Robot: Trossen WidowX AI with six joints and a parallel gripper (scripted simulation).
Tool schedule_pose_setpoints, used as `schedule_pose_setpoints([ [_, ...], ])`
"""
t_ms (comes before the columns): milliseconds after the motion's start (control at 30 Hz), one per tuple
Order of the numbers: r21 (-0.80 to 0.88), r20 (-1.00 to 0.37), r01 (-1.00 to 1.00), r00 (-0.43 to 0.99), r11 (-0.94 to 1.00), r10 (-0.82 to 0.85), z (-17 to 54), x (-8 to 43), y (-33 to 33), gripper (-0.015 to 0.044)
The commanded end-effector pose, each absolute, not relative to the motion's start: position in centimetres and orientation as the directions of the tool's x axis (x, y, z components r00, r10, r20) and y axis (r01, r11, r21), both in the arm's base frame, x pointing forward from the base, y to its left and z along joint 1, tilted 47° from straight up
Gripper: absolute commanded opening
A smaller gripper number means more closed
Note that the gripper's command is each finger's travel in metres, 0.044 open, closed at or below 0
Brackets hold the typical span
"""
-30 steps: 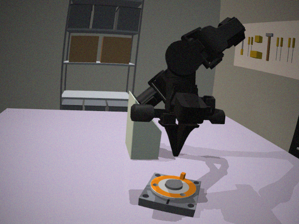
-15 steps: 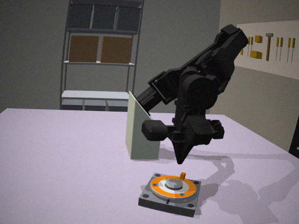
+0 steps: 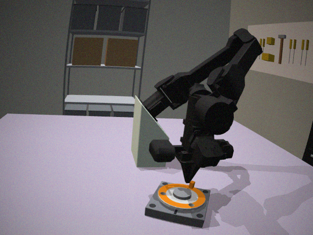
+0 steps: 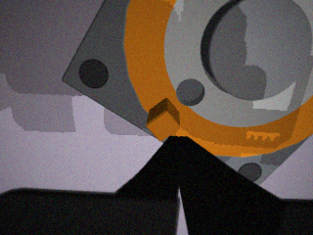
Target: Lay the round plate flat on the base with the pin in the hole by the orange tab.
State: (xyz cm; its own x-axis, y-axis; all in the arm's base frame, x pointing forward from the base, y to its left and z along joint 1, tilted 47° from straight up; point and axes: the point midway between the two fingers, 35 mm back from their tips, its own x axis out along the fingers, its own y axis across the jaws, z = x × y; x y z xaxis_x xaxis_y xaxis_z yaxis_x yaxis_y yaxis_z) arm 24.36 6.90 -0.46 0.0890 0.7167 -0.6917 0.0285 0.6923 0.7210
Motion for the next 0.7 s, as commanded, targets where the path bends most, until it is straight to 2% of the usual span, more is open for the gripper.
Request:
schedule_pose_setpoints([
  [0,0.724,-0.688,0.025,0.094,0.689,0.720,0.1,24.9,7.3,0.0000],
  [667,0.725,-0.687,0.025,0.095,0.689,0.720,0.9,26.3,7.9,0.0000],
])
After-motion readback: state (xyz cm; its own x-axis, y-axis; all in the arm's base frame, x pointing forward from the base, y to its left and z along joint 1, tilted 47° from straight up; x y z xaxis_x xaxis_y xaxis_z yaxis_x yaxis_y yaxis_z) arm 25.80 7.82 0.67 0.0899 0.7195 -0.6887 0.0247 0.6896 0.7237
